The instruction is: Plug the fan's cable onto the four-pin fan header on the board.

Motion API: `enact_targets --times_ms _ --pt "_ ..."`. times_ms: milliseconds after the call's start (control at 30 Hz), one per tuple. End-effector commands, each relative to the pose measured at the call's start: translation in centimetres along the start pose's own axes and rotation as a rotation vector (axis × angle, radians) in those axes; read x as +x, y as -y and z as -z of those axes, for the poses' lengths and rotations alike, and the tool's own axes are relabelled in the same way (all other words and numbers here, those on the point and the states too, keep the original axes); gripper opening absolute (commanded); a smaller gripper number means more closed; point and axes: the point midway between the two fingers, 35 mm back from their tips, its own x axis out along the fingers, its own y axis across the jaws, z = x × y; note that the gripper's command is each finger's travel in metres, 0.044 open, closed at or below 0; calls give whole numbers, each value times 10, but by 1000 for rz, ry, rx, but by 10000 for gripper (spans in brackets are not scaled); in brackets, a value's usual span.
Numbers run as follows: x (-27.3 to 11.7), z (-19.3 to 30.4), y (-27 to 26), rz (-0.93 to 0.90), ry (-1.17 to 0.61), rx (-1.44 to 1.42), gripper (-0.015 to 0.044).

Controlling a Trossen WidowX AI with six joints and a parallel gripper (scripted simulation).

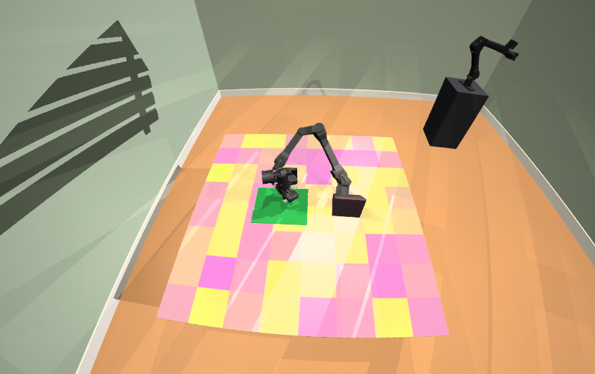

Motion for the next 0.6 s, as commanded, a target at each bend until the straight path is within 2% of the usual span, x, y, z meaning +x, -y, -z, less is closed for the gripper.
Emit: enact_targets --times_ms 0,567 --pt "1 0 0 -2 3 -7 0" --pt "4 0 0 -2 3 -7 0"
